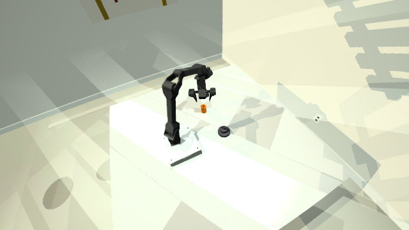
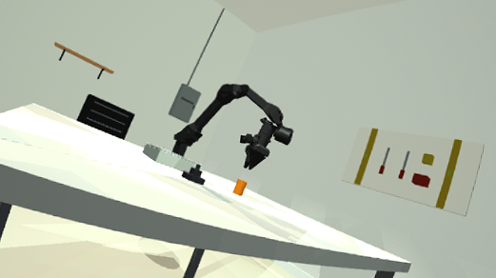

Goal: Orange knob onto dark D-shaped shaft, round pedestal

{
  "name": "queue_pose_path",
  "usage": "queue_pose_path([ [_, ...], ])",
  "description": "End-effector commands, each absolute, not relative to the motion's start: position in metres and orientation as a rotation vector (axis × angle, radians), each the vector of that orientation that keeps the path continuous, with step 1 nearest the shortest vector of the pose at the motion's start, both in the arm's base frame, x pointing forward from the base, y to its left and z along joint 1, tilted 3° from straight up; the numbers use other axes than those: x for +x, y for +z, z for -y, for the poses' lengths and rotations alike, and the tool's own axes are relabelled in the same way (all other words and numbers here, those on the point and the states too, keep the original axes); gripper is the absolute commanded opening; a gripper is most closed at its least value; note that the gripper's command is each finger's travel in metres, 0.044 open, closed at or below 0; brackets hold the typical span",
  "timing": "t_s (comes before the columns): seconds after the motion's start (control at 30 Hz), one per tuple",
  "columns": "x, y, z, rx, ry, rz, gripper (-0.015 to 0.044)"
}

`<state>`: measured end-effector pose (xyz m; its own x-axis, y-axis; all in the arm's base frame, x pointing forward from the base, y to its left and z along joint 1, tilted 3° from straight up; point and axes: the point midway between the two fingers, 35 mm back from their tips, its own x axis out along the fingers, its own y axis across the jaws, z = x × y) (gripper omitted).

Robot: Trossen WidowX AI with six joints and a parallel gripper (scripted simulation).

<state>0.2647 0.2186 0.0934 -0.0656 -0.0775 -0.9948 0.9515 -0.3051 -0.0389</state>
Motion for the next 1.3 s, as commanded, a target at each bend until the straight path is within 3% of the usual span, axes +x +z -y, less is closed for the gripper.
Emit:
queue_pose_path([
  [0.0,0.2621,0.1085,-0.2185,1.426,-1.432,-1.102,0.044],
  [0.27,0.2621,0.1085,-0.2185,1.383,-1.386,-1.137,0.044],
  [0.6,0.2621,0.1086,-0.2185,0.683,-0.654,-1.505,0.044],
  [0.97,0.2621,0.1086,-0.2185,-0.122,0.177,-1.59,0.044],
  [1.27,0.2642,0.1086,-0.2188,-0.173,0.229,-1.584,0.044],
])
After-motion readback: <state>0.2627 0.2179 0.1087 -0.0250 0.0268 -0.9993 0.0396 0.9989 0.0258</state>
